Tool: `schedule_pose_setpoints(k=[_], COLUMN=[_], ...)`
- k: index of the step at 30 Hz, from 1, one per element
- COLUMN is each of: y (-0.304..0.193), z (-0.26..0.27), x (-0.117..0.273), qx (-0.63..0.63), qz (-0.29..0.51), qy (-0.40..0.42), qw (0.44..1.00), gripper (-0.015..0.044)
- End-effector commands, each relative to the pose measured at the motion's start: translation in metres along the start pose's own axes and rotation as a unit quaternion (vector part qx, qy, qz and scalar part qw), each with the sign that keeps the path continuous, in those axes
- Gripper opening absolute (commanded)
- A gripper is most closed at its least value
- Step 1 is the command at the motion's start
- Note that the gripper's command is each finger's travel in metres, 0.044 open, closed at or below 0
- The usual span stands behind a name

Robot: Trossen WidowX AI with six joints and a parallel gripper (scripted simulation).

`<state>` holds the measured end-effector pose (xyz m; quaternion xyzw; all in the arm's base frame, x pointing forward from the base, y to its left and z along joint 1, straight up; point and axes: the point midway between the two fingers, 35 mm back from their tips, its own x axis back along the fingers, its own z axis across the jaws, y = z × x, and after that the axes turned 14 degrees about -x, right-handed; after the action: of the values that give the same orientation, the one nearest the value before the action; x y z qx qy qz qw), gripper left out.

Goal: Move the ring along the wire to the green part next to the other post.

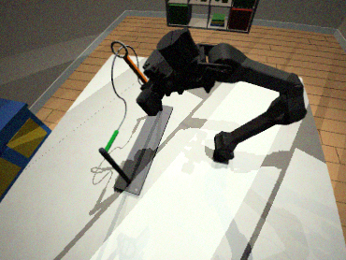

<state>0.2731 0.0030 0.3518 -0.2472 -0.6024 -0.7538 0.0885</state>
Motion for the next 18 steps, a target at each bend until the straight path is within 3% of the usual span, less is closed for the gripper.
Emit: schedule_pose_setpoints(k=[1,18], y=[0.0004,0.0033], z=[-0.0021,-0.0095], x=[-0.0005,-0.0009], qx=[0.029,0.131], qz=[-0.008,-0.036], qy=[-0.015,-0.069], qw=[0.999,0.988], gripper=[-0.0150,-0.0150])
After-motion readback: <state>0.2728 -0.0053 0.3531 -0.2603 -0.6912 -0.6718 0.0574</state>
